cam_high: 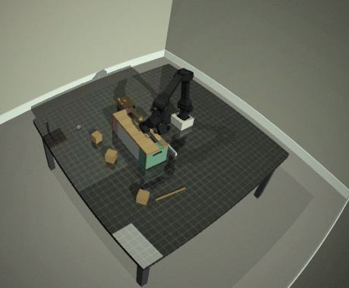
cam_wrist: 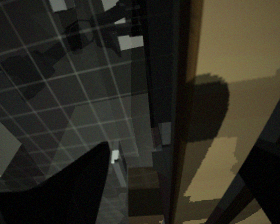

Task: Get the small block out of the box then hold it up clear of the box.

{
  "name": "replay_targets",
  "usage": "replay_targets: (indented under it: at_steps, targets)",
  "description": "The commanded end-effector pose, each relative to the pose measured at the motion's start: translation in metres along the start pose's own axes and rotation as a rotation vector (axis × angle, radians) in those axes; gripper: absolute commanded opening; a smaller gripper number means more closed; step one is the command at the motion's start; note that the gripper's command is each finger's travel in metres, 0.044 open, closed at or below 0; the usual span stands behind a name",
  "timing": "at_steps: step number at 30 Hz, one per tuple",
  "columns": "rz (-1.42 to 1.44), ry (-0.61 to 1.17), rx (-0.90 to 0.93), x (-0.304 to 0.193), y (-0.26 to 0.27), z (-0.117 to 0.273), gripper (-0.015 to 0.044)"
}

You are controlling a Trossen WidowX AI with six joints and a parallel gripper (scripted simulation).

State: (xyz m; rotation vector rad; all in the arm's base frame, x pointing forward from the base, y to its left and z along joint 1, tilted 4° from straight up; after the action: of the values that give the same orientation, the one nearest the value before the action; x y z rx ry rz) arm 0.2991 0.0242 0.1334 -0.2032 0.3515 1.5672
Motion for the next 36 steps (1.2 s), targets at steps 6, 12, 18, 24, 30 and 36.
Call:
replay_targets:
  at_steps: [6,12,18,24,30,36]
  targets:
    - [0.000,0.000,0.001,0.002,0.001,-0.006,0.0400]
    - [0.001,0.001,0.002,-0.007,0.003,-0.010,0.0400]
    - [0.001,0.002,0.003,-0.021,0.006,-0.015,0.0400]
    - [0.001,0.003,0.003,-0.034,0.008,-0.020,0.0400]
    - [0.001,0.004,0.003,-0.047,0.011,-0.024,0.0400]
    - [0.001,0.005,0.004,-0.060,0.014,-0.029,0.0400]
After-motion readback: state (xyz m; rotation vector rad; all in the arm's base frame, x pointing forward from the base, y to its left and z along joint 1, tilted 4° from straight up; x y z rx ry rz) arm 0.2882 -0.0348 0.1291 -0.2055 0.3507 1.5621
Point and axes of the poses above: the point midway between the two fingers, 35 mm back from their tips, its own z axis back along the fingers, its own y axis across the jaws, x = y × z, the point moved 8 cm from there along z, back along the fingers, and after that the axes turned 12 degrees about z, right-handed, at the moved point
